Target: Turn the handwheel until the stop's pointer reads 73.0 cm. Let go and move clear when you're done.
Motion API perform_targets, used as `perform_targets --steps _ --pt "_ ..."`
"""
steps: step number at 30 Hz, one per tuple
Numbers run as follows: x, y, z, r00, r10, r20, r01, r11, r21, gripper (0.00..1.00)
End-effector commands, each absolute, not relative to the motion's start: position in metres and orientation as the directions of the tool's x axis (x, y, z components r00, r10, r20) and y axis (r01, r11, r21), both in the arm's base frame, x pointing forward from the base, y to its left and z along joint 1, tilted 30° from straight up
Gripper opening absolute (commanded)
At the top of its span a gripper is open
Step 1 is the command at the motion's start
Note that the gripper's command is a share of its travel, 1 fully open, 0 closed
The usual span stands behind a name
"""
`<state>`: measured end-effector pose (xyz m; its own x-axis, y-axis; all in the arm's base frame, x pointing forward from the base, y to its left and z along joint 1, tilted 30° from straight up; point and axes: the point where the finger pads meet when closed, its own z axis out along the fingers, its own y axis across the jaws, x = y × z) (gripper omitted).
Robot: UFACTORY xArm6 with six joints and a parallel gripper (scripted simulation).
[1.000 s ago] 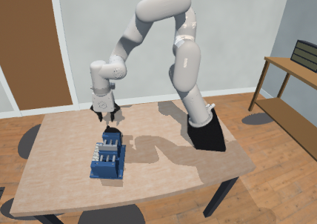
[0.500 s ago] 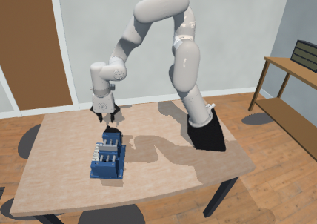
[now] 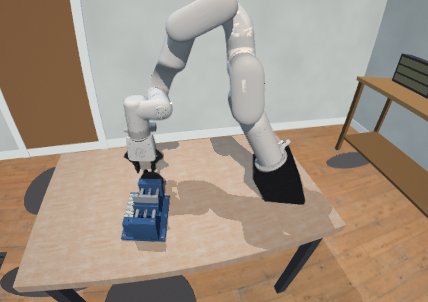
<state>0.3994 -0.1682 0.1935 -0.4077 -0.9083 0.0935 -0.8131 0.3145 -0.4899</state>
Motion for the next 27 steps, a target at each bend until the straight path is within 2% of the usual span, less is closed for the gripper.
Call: perform_targets --steps 1,25,26,27 --pt "0.405 -0.172 0.187 -0.408 -0.908 0.094 -0.811 0.313 -0.494 0.57" --pt "0.411 -0.176 0.175 -0.408 -0.908 0.094 -0.811 0.313 -0.494 0.57" --pt "0.411 -0.176 0.175 -0.408 -0.908 0.094 -0.811 0.313 -0.494 0.06" --pt "0.411 -0.176 0.175 -0.408 -0.908 0.094 -0.811 0.313 -0.494 0.06"
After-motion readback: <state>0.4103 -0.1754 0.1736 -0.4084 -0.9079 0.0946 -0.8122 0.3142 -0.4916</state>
